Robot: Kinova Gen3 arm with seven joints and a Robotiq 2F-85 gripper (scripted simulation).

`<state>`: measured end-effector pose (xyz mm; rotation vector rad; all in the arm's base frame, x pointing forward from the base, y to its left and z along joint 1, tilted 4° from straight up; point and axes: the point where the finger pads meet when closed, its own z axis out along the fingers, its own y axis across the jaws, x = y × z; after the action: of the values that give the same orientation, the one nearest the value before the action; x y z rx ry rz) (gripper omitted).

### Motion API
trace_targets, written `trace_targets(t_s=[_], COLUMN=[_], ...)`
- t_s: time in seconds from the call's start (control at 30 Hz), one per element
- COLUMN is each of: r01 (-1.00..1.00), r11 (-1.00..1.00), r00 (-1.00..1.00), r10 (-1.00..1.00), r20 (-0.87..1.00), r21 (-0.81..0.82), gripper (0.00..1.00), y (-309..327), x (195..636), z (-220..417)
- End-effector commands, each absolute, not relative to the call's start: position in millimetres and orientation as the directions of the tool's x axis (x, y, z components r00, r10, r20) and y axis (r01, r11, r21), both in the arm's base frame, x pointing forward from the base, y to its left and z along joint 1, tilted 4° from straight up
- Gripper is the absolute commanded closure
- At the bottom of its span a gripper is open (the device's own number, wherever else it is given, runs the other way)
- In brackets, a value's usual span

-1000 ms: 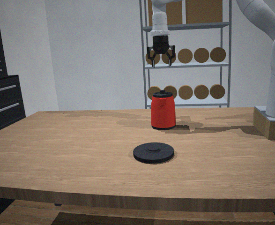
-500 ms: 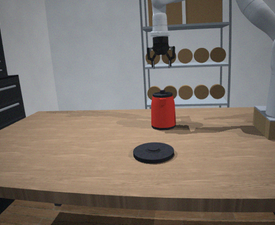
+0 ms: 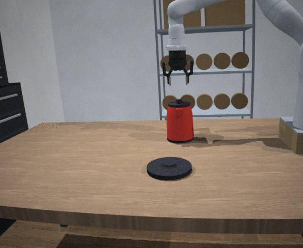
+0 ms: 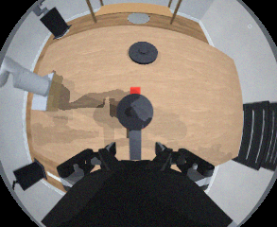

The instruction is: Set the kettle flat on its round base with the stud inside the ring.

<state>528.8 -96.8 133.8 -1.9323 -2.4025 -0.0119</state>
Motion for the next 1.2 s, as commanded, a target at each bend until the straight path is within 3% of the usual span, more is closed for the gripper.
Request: trace_targets(t_s=[0.0, 0.43, 1.17], r01=[0.975, 0.975, 0.975], r11=[0.217, 0.217, 0.217], r00=[-0.215, -0.215, -0.215], r10=[0.975, 0.975, 0.975], r20=[0.054, 0.054, 0.054], r21=[-0.036, -0.036, -0.036], gripper=[0.20, 0.20, 0.20], y=[-95, -93, -92], x=[527, 524, 524], z=[122, 67, 55])
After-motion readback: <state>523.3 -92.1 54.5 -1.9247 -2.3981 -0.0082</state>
